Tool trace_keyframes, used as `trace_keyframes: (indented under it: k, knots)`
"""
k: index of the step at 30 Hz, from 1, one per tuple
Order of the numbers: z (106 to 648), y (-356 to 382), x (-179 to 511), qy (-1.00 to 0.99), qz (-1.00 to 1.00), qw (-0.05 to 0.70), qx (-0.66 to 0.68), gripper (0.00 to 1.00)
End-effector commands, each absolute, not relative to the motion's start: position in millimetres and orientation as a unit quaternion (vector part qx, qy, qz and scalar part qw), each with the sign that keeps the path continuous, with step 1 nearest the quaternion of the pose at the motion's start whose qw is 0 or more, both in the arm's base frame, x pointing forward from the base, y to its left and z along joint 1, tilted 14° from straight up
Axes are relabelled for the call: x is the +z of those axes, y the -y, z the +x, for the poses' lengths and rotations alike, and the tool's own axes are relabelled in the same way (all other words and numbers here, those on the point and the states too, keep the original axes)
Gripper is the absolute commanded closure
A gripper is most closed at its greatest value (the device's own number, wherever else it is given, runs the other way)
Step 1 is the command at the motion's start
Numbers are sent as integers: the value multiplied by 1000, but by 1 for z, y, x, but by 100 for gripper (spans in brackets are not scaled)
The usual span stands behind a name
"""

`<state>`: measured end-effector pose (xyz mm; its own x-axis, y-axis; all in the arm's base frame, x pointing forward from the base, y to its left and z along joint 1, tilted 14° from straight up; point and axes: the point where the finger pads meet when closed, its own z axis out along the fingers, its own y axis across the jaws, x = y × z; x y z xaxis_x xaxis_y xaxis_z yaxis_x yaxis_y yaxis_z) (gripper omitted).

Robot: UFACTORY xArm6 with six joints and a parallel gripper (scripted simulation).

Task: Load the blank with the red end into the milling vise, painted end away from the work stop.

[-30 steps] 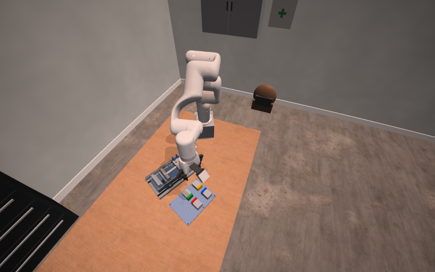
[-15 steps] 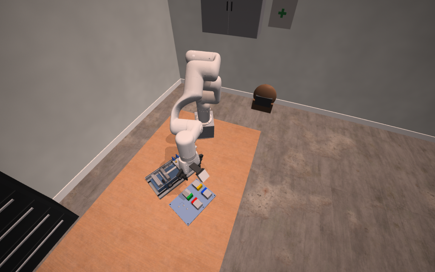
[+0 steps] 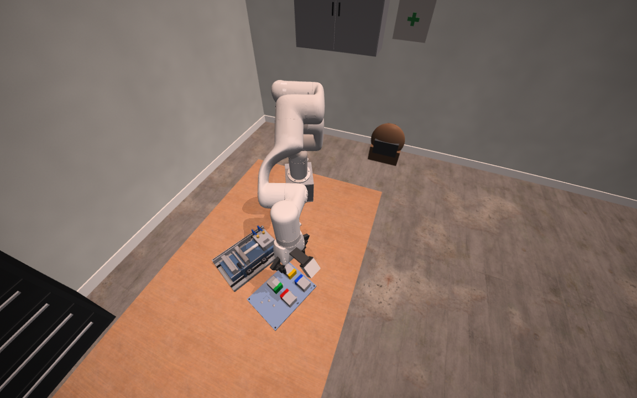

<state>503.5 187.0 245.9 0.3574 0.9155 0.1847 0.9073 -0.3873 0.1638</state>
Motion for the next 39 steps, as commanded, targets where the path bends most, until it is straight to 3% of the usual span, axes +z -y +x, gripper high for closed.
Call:
trace_keyframes:
  k: [1,10,39]
  knots:
    - [506,-192,249,-553,823,17,125,0]
    - [522,-231,257,-553,824,17,124,0]
    - [518,-221,255,-553,824,17,124,0]
